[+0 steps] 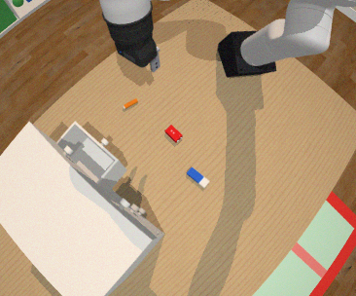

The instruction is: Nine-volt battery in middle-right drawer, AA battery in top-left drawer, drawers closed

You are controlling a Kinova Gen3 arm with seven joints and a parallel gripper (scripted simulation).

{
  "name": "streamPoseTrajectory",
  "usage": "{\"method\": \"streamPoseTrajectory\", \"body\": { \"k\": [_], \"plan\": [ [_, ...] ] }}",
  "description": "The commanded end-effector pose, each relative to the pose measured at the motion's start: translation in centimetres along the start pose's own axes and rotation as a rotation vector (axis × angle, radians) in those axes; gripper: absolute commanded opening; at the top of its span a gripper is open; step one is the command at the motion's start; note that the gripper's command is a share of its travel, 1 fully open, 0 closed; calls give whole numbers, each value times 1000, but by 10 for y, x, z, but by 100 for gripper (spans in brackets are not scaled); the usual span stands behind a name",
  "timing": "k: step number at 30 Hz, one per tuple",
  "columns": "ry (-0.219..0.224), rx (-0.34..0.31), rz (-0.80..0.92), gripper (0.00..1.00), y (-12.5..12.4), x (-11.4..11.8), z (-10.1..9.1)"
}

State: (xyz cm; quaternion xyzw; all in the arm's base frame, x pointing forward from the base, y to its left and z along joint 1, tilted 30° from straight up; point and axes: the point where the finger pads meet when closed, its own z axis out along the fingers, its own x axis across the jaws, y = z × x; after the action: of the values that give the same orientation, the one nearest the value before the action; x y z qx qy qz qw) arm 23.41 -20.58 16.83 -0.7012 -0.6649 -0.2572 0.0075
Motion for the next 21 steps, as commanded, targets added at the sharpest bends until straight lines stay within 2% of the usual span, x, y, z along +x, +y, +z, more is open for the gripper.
{"method": "streamPoseTrajectory", "body": {
  "k": [1,21],
  "plan": [
    [-1,-1,0,67,0,0,0],
    [-1,0,-24,67,1,0,4]
  ]
}}
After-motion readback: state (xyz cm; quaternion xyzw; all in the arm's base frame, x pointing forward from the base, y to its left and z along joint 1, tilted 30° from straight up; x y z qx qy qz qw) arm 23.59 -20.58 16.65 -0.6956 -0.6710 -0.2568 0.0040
